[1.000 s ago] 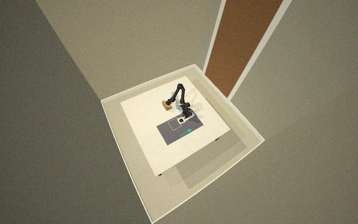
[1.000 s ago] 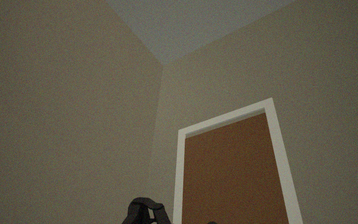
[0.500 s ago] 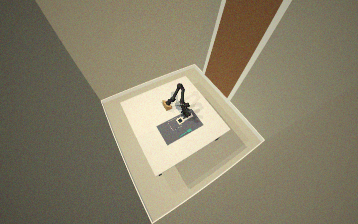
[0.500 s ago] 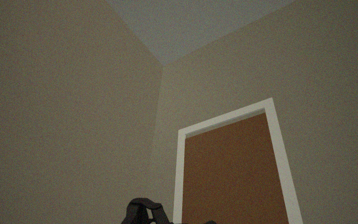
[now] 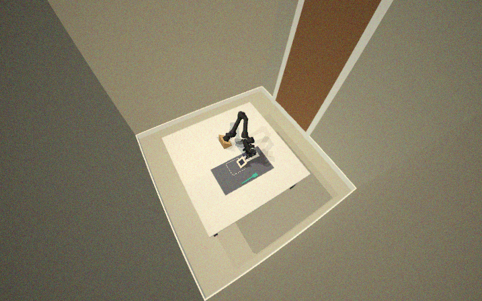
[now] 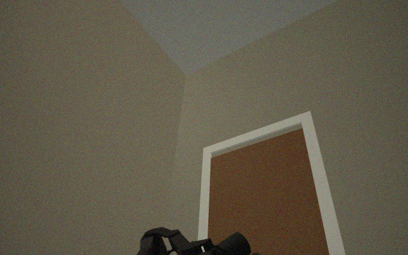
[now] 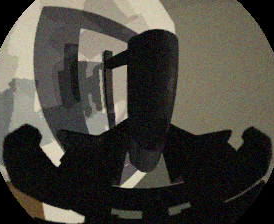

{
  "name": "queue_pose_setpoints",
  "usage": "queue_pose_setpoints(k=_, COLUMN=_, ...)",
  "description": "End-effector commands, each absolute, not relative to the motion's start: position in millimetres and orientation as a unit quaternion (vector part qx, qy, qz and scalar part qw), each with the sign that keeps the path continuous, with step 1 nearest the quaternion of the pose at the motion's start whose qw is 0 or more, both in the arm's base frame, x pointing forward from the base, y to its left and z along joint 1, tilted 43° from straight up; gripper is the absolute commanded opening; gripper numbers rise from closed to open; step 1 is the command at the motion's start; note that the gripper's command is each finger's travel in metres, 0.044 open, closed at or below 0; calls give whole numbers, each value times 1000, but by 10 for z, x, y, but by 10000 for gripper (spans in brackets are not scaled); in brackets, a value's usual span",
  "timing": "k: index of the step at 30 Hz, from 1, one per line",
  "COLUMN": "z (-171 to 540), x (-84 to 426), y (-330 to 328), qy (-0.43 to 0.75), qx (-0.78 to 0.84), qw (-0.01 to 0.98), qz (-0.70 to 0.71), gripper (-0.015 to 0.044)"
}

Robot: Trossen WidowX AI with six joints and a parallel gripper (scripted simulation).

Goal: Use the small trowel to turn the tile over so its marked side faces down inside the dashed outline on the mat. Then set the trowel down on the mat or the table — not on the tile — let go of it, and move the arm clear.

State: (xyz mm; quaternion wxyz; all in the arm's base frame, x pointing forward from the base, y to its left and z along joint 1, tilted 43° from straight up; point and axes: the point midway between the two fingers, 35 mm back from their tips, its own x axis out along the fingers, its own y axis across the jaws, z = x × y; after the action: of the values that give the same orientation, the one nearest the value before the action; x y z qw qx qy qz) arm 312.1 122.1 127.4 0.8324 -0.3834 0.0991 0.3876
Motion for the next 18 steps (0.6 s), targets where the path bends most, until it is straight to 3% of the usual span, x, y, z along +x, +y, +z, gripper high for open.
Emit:
queue_pose_setpoints(k=1, z=1347, x=3189, y=1085, qy=90, qx=-389, qw=835, qz=378, gripper=0)
queue_pose_setpoints(k=18, z=1057, x=3265, y=688, qy=91, qx=-390, qw=835, qz=378, gripper=0)
